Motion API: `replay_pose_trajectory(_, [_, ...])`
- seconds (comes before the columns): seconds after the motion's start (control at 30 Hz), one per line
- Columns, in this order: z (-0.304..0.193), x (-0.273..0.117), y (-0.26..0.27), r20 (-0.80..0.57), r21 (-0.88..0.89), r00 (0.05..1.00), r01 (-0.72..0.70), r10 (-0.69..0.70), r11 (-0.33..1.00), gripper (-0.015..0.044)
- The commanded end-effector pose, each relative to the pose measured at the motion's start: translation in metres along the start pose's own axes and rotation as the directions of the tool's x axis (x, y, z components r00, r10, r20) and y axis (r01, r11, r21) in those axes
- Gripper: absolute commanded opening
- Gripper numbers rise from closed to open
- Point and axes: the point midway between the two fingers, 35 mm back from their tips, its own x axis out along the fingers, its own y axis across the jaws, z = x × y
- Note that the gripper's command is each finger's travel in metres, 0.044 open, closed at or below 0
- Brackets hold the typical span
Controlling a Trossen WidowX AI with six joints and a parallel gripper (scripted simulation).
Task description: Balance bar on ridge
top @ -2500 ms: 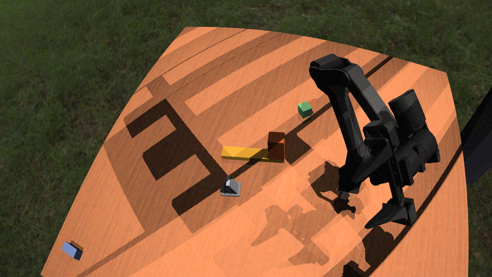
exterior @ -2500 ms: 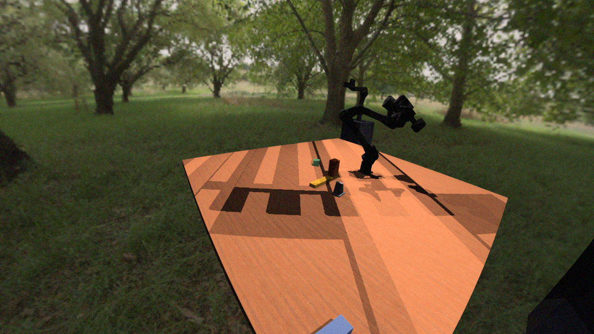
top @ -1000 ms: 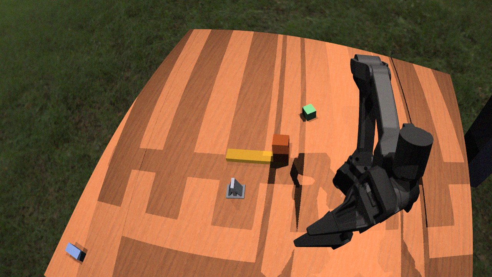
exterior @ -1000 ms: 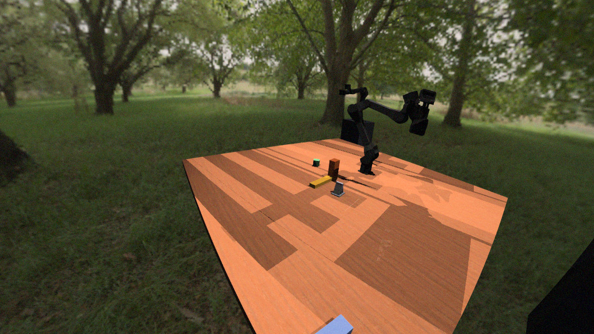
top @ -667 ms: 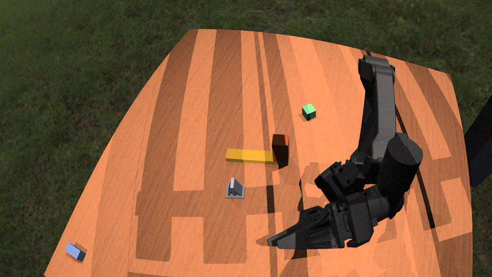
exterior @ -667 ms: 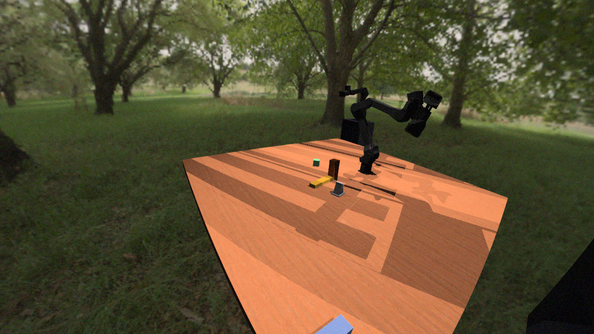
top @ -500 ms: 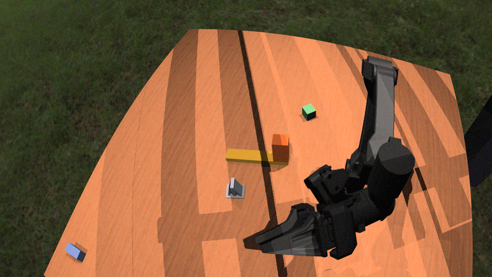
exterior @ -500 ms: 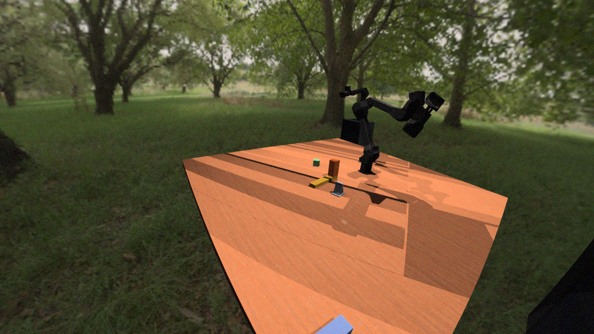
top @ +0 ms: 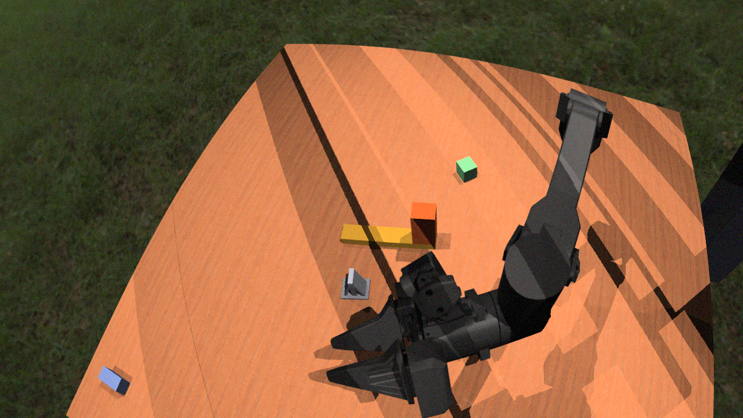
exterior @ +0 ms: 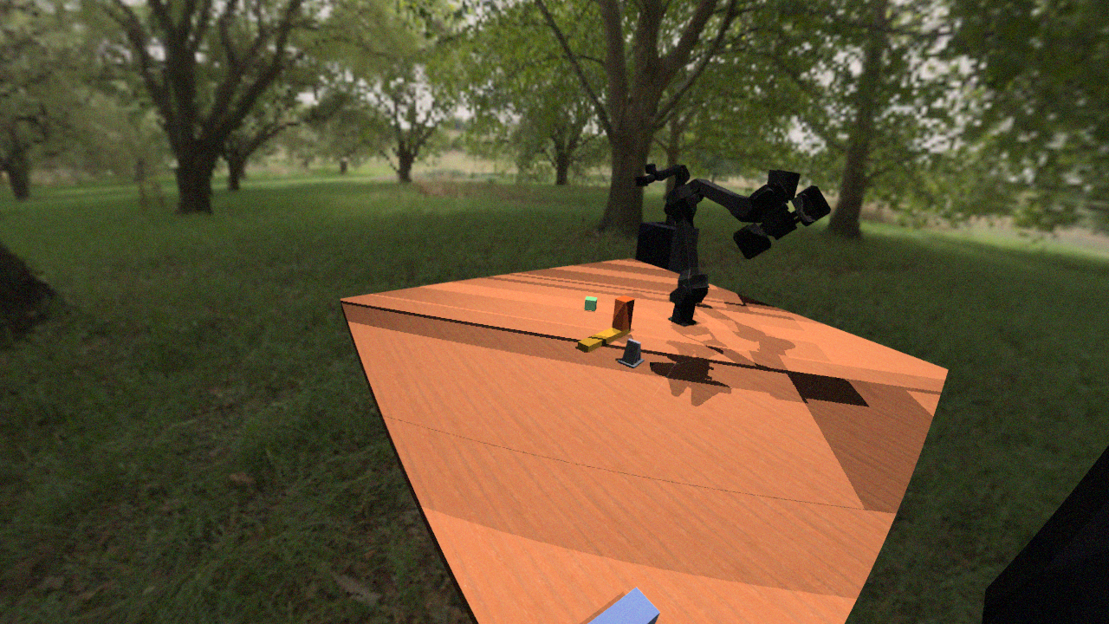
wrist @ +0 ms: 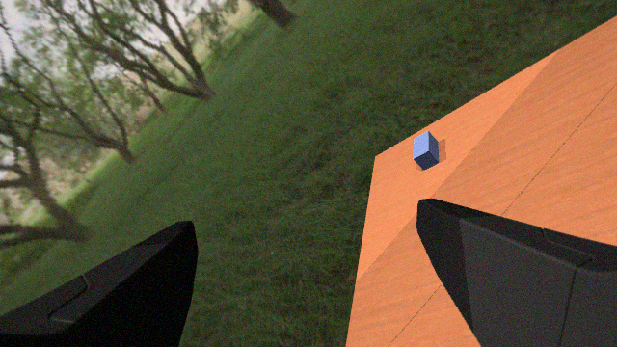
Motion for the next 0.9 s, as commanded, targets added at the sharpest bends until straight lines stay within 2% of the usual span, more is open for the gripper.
replay_pose_trajectory(0.0, [0.001,0.014,-0.013,-0.016,-0.093,0.999,0.050,-0.052,0.994,0.0315])
replay_pose_trajectory(0.43, [0.013,0.050,-0.062,-0.060,-0.335,0.971,0.198,-0.231,0.921,0.0315])
replay_pose_trajectory(0.87, [0.029,0.071,-0.120,-0.115,-0.529,0.900,0.303,-0.420,0.793,0.0315])
